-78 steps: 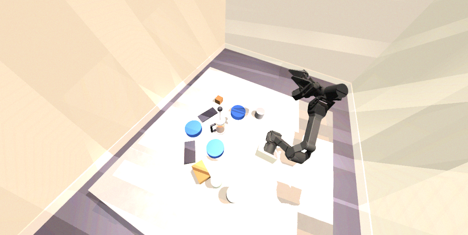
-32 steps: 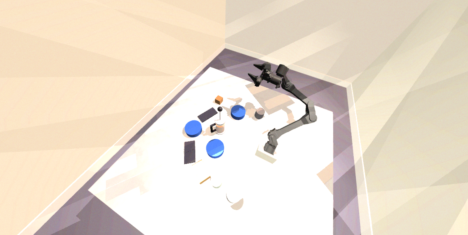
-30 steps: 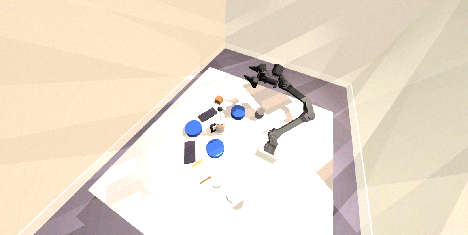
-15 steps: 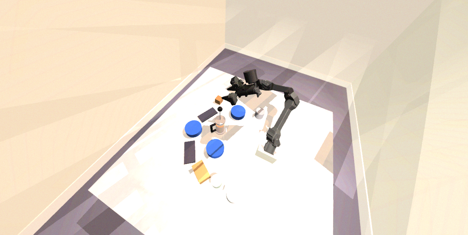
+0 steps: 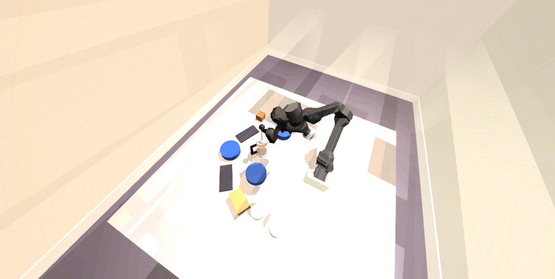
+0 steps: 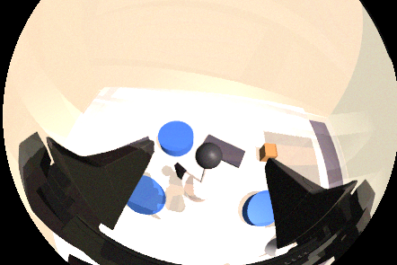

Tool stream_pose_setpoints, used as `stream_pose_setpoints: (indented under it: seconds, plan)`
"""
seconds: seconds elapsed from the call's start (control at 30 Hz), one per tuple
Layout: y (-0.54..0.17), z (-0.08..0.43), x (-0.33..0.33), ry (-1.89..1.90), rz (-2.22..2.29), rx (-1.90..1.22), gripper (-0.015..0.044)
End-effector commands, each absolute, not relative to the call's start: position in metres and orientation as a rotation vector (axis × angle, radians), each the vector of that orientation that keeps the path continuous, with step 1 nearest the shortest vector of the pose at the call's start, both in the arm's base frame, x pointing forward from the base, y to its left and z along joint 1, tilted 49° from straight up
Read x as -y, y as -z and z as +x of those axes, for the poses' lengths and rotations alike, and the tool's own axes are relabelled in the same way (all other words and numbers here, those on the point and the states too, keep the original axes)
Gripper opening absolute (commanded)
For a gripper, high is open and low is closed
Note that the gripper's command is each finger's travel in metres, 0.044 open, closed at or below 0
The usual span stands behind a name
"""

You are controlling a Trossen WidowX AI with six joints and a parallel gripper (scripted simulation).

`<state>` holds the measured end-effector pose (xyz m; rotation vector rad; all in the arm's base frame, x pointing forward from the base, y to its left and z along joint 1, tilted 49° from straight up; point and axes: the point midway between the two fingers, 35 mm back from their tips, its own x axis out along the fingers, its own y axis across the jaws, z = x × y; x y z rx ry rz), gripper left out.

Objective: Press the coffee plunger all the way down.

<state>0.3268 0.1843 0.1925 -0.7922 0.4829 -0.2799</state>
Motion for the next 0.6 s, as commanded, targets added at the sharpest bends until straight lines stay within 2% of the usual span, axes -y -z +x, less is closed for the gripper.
stream_pose_setpoints:
  seconds: [0.0,0.57]
  plan:
    - [-0.175,0.324,-0.164,0.289,-0.800,-0.476,0.0440]
    - [-0.168,0.339,-0.157,0.287,-0.798,-0.480,0.0440]
